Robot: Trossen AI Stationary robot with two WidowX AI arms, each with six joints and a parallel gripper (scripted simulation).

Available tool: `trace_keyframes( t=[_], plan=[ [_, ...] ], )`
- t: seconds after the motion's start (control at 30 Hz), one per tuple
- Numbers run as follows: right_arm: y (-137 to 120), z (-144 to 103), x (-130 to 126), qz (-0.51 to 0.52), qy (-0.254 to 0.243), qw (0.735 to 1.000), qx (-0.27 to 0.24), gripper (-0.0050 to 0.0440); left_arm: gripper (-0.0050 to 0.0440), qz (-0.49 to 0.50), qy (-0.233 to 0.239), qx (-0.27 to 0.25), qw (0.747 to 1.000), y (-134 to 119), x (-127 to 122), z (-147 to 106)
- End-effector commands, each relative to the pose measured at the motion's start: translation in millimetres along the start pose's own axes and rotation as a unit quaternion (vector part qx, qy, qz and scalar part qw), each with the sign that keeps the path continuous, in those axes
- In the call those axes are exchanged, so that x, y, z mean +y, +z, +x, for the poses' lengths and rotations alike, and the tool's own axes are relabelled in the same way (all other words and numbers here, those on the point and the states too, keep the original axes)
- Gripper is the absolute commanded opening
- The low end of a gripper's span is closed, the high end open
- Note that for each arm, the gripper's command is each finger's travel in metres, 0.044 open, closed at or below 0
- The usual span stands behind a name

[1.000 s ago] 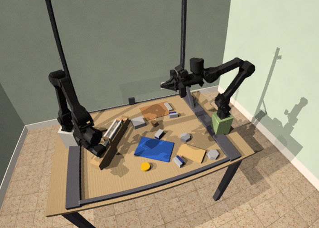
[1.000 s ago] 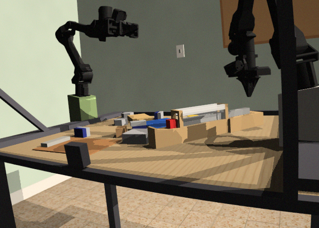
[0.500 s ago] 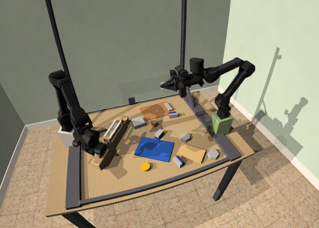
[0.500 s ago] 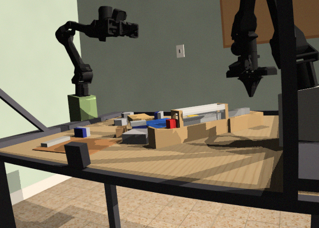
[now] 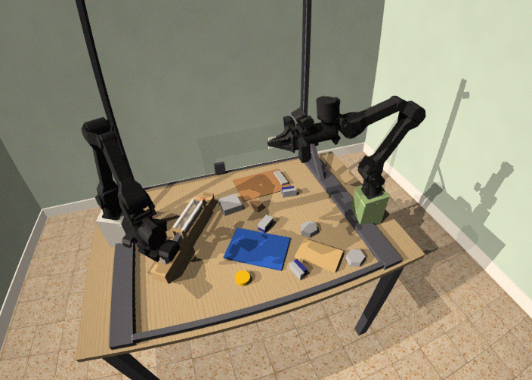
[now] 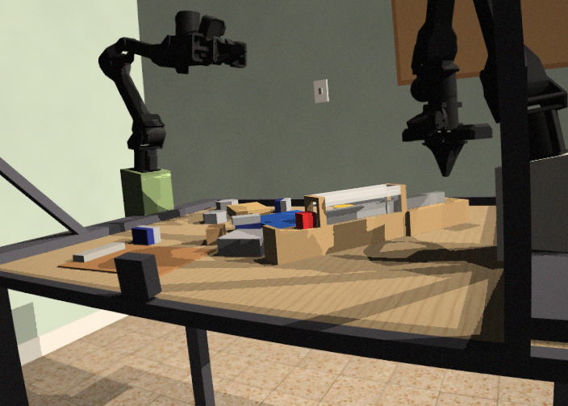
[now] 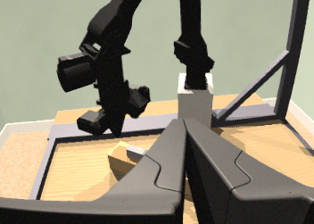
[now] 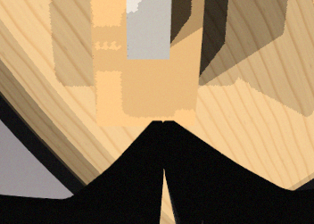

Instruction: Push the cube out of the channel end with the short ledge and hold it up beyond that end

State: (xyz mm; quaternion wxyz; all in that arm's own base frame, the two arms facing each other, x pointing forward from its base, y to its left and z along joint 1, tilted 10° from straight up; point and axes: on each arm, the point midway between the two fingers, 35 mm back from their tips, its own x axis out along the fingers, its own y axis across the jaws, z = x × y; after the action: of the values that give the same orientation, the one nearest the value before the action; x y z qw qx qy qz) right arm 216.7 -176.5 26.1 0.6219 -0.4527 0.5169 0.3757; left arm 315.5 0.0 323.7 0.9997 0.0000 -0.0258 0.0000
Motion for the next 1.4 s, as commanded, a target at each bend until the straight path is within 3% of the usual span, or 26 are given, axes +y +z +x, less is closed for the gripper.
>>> trace_keyframes(
  t=[0.0,0.97,1.37],
  plan=[
    [1,8,2,0.002,0.002,1.000,-0.001,0.0000,0.0000,0.001,-0.001,-0.010,1.000,8,0,-1],
    [2,41,5,0.003,0.007,1.000,-0.001,0.0000,0.0000,0.001,-0.001,-0.010,1.000,8,0,-1],
    [2,42,5,0.003,0.007,1.000,0.000,0.0000,0.0000,0.001,-0.001,-0.010,1.000,8,0,-1]
  ],
)
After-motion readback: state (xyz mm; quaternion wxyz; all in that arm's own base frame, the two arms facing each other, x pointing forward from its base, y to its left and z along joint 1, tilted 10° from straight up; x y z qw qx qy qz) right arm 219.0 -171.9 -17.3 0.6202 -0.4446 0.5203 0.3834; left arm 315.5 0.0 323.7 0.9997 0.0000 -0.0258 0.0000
